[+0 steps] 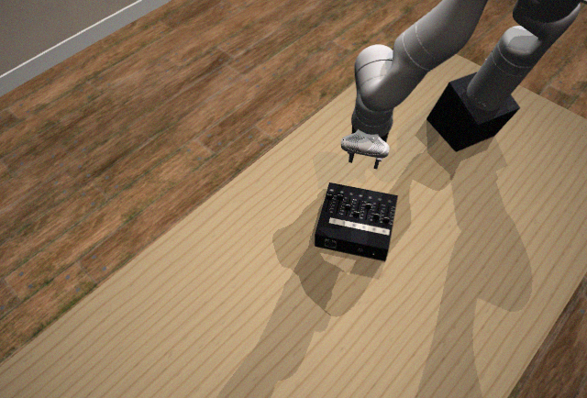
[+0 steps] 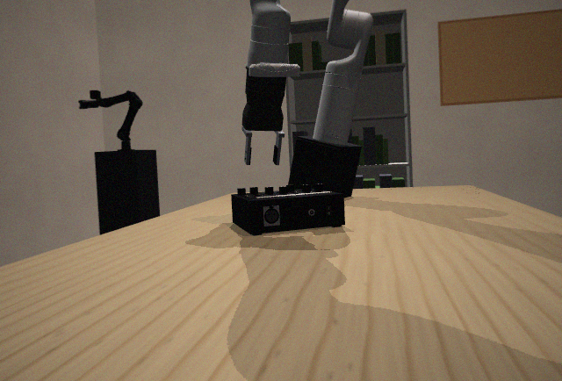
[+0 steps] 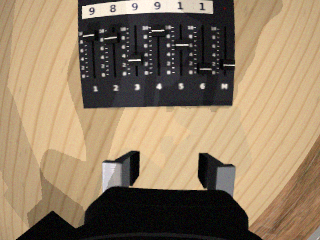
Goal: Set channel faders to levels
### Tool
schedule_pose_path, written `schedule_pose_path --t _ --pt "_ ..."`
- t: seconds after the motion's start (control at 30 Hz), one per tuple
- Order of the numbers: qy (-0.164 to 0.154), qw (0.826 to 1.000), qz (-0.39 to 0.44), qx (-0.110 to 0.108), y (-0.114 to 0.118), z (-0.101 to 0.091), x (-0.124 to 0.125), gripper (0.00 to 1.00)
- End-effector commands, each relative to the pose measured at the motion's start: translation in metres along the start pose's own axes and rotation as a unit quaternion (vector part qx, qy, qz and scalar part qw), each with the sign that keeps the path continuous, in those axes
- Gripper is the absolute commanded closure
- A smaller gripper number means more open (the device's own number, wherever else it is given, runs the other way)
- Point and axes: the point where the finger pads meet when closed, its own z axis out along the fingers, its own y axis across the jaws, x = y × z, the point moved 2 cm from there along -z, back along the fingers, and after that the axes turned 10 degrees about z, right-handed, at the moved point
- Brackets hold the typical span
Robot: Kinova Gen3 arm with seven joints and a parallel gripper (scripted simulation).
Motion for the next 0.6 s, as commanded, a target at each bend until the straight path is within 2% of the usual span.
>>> schedule_pose_path --t 0.0,0.37,0.47,0.57 --pt "0.001 1.0 -0.009 -0.005 0.001 0.0 0.002 0.0" --pt "0.004 1.0 -0.004 -0.003 0.001 -0.002 0.003 0.0" --pt "0.034 0.998 0.043 0.013 -0.003 -0.018 0.014 0.0" --pt "0.089 0.987 0.127 0.048 -0.009 -0.053 0.035 0.0"
